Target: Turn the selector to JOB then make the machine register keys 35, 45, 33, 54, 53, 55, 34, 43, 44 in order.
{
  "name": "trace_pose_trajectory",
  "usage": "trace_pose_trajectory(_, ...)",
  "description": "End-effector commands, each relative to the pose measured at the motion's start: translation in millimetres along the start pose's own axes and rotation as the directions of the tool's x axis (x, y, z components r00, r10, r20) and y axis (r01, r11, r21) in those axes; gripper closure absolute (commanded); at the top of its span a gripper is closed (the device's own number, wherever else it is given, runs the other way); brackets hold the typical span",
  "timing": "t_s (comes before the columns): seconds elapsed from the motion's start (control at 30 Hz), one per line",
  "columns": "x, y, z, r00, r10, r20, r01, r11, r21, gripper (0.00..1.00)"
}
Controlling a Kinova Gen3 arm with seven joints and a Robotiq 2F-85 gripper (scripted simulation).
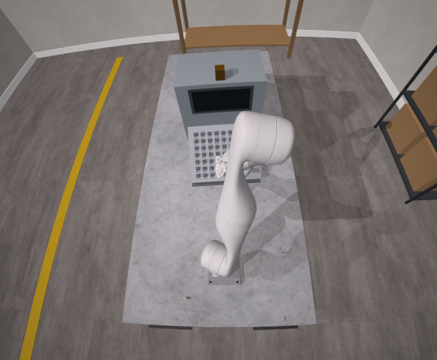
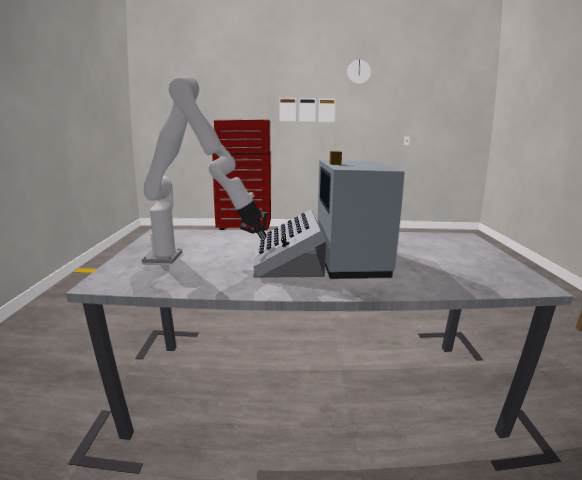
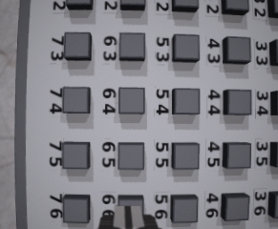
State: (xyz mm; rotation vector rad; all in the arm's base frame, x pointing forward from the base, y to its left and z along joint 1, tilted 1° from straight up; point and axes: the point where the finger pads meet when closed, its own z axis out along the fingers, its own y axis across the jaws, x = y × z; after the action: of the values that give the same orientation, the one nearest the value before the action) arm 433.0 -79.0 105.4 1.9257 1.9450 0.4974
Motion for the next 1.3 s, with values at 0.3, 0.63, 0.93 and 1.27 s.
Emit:
trace_pose_trajectory(0.3,0,2,-6.9,1.000,0.000,0.004,0.000,1.000,-0.006,0.90)
trace_pose_trajectory(0.63,13,30,-7.2,1.000,0.000,0.003,0.000,1.000,-0.009,0.90)
trace_pose_trajectory(0.93,28,60,-7.6,1.000,0.017,0.001,-0.017,1.000,-0.010,0.90)
trace_pose_trajectory(1.27,35,71,-5.7,1.000,0.000,0.001,0.000,1.000,-0.005,0.90)
